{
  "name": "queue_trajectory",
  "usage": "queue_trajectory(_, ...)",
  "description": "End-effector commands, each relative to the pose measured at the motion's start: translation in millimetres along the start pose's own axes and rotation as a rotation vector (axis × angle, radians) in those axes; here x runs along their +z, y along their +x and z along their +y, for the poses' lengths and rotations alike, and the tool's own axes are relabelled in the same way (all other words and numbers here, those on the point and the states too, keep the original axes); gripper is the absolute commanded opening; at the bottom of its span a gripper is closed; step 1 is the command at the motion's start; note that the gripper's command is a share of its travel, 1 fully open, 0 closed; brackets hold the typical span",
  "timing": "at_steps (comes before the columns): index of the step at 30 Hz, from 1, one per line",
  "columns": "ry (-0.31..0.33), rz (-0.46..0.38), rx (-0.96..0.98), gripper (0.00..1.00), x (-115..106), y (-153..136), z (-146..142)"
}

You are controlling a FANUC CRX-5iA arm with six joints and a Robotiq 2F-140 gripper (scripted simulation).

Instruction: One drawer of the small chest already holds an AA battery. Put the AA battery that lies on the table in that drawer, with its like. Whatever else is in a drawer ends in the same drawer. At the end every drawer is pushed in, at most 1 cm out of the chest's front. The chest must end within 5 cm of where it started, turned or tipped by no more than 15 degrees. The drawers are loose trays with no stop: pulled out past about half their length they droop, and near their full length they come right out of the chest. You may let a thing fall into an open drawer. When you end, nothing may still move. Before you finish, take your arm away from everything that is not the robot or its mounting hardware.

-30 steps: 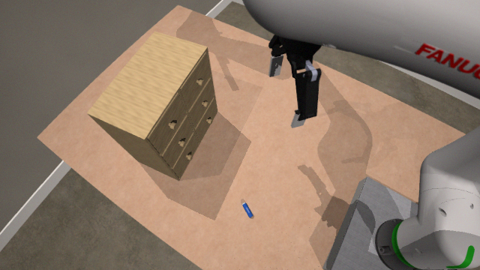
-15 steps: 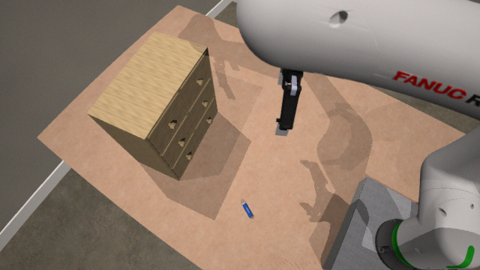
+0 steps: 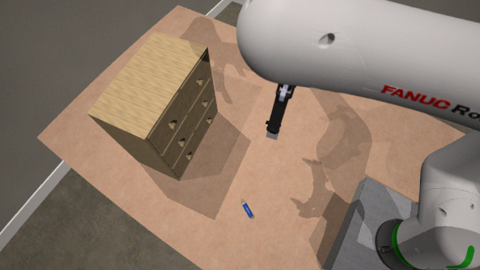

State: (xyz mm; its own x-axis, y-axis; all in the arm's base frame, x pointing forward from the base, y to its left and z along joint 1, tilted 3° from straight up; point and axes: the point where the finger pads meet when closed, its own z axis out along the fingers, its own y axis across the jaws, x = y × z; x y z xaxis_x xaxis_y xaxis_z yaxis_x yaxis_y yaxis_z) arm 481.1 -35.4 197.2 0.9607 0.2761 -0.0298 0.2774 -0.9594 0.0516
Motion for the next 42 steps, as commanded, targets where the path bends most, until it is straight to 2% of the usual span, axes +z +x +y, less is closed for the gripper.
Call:
queue_trajectory(1,-0.001,0.001,0.011,1.00,1,0,0)
queue_trajectory(18,-0.001,0.003,0.050,1.00,5,0,0)
queue_trajectory(22,-0.002,0.050,0.049,1.00,9,5,1)
queue_trajectory(26,-0.005,0.188,0.049,1.00,19,17,1)
queue_trajectory(32,-0.013,0.525,0.048,1.00,47,44,3)
queue_trajectory(34,-0.013,0.525,0.048,1.00,47,44,3)
queue_trajectory(39,-0.020,0.819,0.046,1.00,71,69,4)
queue_trajectory(42,-0.022,0.951,0.045,1.00,83,81,6)
